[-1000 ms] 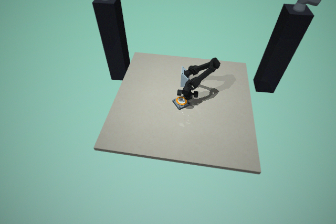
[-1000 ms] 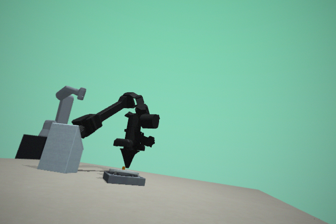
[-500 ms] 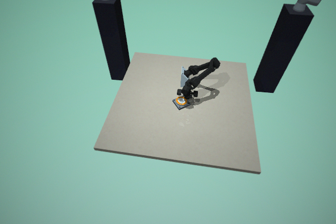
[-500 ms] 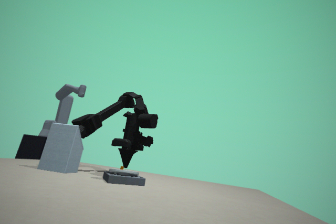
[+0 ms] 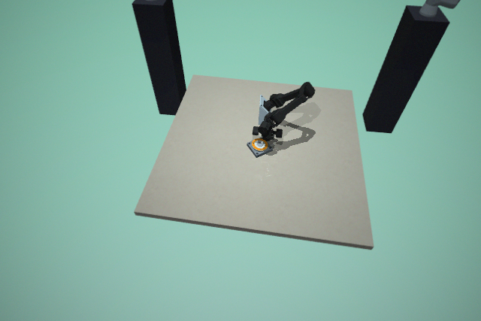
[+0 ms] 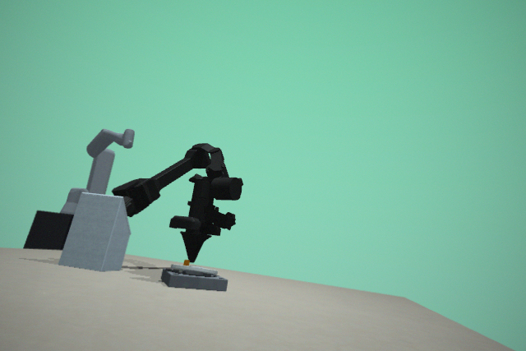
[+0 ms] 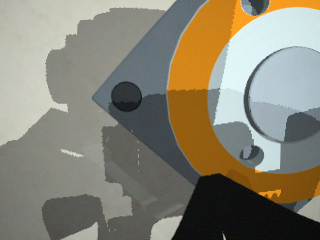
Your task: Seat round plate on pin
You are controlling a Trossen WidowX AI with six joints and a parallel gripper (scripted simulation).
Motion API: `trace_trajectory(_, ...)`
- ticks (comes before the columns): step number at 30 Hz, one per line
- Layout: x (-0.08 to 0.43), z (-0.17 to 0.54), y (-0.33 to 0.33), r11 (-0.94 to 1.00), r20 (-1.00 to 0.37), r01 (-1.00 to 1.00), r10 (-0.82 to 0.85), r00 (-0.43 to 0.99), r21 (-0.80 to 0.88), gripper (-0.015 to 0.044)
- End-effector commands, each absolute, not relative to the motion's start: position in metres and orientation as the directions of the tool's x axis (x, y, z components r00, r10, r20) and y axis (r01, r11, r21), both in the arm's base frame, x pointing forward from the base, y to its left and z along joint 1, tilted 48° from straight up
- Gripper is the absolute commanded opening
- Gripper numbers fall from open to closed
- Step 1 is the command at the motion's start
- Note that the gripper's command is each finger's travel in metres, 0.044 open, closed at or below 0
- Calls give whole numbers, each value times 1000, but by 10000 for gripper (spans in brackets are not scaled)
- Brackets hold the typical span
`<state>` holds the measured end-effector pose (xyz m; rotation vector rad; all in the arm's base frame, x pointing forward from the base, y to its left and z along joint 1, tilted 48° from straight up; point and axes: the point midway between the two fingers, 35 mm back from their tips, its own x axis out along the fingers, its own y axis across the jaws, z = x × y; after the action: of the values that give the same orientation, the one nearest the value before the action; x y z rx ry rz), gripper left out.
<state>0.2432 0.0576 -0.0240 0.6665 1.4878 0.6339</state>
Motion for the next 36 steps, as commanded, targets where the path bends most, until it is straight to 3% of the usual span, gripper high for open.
trace_trajectory(1,234,-28,57,676,-676,32,737,-22,736,0)
trace_trajectory(36,221,-48,32,677,-677,32,736,-22,735,0)
